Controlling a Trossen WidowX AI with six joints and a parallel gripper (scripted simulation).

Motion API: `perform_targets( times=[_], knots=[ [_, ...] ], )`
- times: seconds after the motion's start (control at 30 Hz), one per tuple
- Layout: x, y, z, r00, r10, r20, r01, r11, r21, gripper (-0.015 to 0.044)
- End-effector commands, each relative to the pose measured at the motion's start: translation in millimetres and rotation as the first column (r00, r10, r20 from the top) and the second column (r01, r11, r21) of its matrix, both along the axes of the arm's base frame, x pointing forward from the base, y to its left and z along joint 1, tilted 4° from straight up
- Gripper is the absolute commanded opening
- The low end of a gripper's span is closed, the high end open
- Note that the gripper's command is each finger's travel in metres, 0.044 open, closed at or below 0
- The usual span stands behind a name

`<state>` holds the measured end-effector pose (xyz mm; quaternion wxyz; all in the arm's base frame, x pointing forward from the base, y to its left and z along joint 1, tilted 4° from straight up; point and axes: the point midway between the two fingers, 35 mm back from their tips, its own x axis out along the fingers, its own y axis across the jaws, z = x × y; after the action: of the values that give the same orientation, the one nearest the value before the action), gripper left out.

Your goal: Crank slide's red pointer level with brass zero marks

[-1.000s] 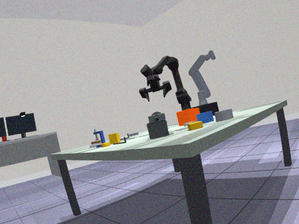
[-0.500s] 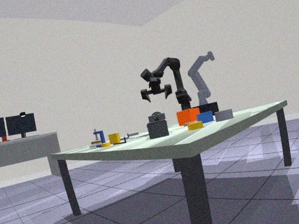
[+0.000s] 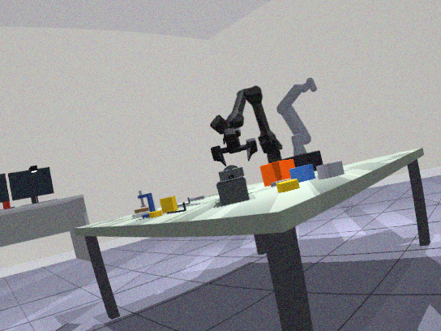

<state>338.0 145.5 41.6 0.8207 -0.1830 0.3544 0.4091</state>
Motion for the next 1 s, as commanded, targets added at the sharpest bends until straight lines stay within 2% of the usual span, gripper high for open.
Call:
perform_targets(
  times=[0.0, 0.97],
  knots=[
    [-2, 0, -9, 1.000, 0.004, -0.012, -0.004, 1.000, -0.001, 0.0440],
    [-3, -2, -56, 1.000, 0.004, -0.013, -0.004, 1.000, -0.002, 0.0440]
  ],
)
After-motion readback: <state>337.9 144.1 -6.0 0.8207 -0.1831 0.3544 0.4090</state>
